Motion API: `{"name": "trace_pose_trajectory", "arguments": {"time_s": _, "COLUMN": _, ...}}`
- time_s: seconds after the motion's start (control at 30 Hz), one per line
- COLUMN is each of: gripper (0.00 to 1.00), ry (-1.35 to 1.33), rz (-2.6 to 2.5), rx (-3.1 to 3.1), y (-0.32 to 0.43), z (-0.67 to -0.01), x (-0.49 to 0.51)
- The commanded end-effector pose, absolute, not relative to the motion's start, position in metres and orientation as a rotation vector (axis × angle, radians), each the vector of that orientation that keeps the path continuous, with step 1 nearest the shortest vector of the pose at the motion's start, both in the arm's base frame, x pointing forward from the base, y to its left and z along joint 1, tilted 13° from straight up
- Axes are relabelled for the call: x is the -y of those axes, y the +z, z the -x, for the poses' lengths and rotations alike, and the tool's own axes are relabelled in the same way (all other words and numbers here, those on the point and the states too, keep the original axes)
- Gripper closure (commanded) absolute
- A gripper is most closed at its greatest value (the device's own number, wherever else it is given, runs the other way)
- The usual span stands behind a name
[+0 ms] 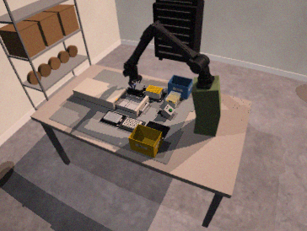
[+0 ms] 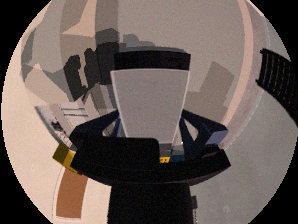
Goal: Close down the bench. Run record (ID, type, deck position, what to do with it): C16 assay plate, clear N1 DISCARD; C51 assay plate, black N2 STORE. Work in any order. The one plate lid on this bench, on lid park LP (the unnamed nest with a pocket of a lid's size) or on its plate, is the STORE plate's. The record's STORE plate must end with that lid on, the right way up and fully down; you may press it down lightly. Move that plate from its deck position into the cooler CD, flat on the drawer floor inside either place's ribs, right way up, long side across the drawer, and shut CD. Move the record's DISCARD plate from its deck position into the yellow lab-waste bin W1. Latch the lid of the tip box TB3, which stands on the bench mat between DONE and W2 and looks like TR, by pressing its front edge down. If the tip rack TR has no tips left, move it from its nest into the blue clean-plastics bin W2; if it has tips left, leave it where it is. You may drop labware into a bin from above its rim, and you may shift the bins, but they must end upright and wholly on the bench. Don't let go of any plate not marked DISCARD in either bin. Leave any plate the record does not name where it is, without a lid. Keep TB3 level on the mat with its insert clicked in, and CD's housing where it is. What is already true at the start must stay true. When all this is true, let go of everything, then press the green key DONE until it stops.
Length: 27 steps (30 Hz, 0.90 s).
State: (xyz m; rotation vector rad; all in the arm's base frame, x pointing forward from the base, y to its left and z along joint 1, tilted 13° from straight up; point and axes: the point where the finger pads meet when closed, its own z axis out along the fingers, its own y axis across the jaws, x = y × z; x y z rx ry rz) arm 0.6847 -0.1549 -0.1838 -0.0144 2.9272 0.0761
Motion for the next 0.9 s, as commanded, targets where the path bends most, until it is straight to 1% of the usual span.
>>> {"name": "trace_pose_trajectory", "arguments": {"time_s": 0.0, "gripper": 1.0, "ry": 0.048, "rz": 0.002, "rx": -2.874, "y": -0.142, "z": -0.699, "x": 0.173}}
{"name": "trace_pose_trajectory", "arguments": {"time_s": 0.3, "gripper": 1.0, "ry": 0.052, "rz": 0.002, "rx": -2.883, "y": -0.136, "z": -0.693, "x": 0.173}}
{"name": "trace_pose_trajectory", "arguments": {"time_s": 0.33, "gripper": 1.0, "ry": 0.054, "rz": 0.0, "rx": -2.888, "y": -0.147, "z": -0.696, "x": 0.173}}
{"name": "trace_pose_trajectory", "arguments": {"time_s": 0.5, "gripper": 1.0, "ry": 0.049, "rz": 0.003, "rx": -2.875, "y": -0.125, "z": -0.695, "x": 0.174}}
{"name": "trace_pose_trajectory", "arguments": {"time_s": 0.87, "gripper": 1.0, "ry": 0.051, "rz": 0.003, "rx": -2.878, "y": -0.115, "z": -0.69, "x": 0.174}}
